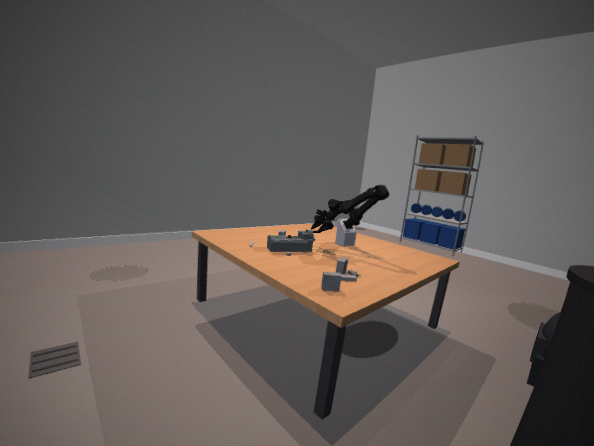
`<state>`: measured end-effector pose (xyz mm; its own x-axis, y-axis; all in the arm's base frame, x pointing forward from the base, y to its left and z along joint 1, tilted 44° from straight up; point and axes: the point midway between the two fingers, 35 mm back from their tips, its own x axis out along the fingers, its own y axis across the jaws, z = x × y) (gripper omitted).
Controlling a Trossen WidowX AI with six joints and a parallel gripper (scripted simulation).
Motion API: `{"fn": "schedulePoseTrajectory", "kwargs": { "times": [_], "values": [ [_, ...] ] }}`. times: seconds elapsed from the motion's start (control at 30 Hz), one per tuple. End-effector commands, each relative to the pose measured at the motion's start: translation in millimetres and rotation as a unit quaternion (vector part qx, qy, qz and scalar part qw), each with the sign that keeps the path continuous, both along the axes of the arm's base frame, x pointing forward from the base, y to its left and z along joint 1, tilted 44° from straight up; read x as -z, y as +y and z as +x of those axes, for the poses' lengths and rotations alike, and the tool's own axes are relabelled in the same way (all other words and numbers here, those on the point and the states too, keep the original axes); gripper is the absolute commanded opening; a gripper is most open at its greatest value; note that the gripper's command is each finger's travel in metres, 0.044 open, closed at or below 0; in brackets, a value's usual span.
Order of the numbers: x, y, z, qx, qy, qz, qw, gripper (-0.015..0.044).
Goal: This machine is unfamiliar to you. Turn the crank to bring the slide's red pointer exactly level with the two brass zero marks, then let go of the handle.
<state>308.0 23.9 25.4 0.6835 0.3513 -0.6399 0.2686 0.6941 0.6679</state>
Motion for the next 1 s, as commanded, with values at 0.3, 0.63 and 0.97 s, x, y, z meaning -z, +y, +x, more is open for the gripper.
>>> {"fn": "schedulePoseTrajectory", "kwargs": {
  "times": [0.3, 0.63, 0.97],
  "values": [
    [15, 15, -2, 0.002, 0.001, 0.002, 1.000, 0.0440],
    [21, 22, -4, 0.002, 0.001, 0.003, 1.000, 0.0387],
    [21, 22, -4, 0.002, 0.001, 0.003, 1.000, 0.0125]
  ]
}}
